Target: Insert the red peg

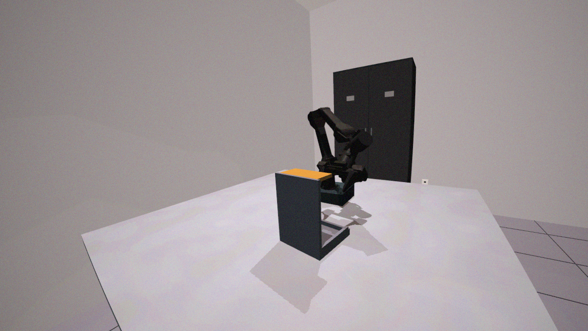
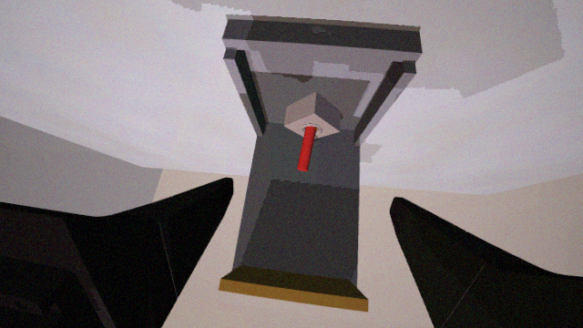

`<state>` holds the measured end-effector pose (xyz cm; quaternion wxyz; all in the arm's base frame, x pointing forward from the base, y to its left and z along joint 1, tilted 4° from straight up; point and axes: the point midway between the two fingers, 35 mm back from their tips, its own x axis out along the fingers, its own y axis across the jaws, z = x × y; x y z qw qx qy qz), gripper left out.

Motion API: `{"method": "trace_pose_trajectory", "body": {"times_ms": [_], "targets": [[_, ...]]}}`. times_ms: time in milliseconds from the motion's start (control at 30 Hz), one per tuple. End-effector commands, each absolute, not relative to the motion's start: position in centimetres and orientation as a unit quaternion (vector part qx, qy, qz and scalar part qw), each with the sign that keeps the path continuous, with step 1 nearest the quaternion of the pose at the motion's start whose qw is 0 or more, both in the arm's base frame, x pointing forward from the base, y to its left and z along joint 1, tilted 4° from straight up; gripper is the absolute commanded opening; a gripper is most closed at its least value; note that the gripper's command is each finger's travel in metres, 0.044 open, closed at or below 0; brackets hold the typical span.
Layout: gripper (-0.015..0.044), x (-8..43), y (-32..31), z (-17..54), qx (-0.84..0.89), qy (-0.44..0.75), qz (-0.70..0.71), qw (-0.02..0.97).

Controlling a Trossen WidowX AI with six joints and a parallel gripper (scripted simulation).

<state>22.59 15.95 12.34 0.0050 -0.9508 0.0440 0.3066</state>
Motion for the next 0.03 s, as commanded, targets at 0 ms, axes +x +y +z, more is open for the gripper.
{"method": "trace_pose_trajectory", "body": {"times_ms": [0], "targets": [[0.044,22.6,15.87,12.41,-0.951,0.047,0.305,0.006]]}}
